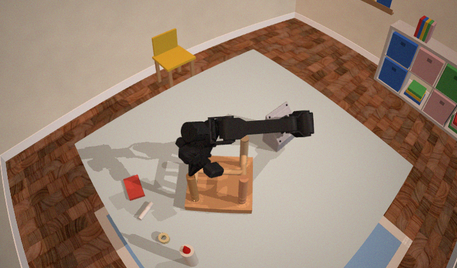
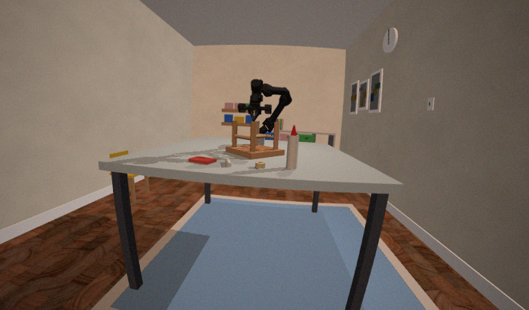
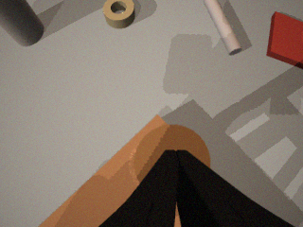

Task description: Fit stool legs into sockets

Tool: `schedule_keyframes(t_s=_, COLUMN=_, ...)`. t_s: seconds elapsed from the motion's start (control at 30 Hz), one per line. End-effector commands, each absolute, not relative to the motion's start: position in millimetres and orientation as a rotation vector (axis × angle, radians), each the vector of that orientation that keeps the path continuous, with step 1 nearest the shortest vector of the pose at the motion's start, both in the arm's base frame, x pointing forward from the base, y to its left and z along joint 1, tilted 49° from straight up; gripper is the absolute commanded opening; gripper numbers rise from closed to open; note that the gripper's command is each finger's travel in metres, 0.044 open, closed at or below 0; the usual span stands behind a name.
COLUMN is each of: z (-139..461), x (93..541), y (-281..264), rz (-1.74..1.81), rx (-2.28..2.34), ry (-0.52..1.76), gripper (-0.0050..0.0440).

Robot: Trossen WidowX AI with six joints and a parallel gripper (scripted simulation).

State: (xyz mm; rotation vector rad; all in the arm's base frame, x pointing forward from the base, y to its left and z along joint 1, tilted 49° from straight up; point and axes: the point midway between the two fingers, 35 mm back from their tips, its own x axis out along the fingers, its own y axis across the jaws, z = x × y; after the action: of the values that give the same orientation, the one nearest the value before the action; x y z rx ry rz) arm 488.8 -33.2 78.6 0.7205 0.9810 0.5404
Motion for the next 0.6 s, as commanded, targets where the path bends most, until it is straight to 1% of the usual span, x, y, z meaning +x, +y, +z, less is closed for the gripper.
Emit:
schedule_keyframes(t_s=0.0, z=66.6, x=487.5, y=-18.5, rz=0.553, rx=0.717, ry=1.029, gripper=0.0)
schedule_keyframes(t_s=0.57, z=82.5, x=490.4, y=-37.5, rz=0.547, rx=0.719, ry=1.005, gripper=0.0)
